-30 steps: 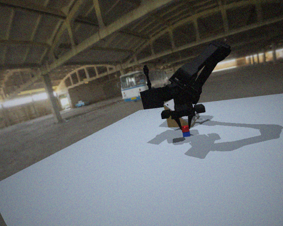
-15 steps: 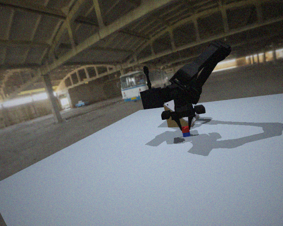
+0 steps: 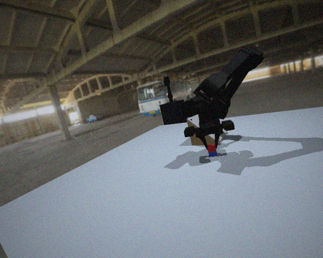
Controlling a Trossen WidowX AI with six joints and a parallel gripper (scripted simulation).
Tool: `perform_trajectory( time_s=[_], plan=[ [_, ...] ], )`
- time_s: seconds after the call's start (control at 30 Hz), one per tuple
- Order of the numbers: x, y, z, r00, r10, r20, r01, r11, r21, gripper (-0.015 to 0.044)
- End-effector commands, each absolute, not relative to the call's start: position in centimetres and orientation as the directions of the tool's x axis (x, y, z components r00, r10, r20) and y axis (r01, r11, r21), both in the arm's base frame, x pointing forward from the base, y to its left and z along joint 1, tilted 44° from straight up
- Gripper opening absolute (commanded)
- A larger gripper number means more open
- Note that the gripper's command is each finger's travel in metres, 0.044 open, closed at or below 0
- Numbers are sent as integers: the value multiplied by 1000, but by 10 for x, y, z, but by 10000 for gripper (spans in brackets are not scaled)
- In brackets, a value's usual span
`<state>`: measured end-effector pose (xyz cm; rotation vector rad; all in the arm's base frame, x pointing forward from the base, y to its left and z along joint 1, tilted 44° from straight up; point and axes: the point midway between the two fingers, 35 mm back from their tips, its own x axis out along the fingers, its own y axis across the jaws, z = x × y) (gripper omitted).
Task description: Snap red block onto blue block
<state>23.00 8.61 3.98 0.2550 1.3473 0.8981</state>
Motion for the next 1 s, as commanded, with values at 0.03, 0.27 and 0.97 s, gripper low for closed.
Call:
perform_trajectory(
  time_s=[0.03, 0.27, 0.97],
  plan=[
    [230, 86, 40, -43, 683, -729, -412, 653, 636, 79],
    [230, 86, 40, -43, 683, -729, -412, 653, 636, 220],
    [240, 16, 111, -45, 683, -729, -409, 654, 637, 220]
  ],
)
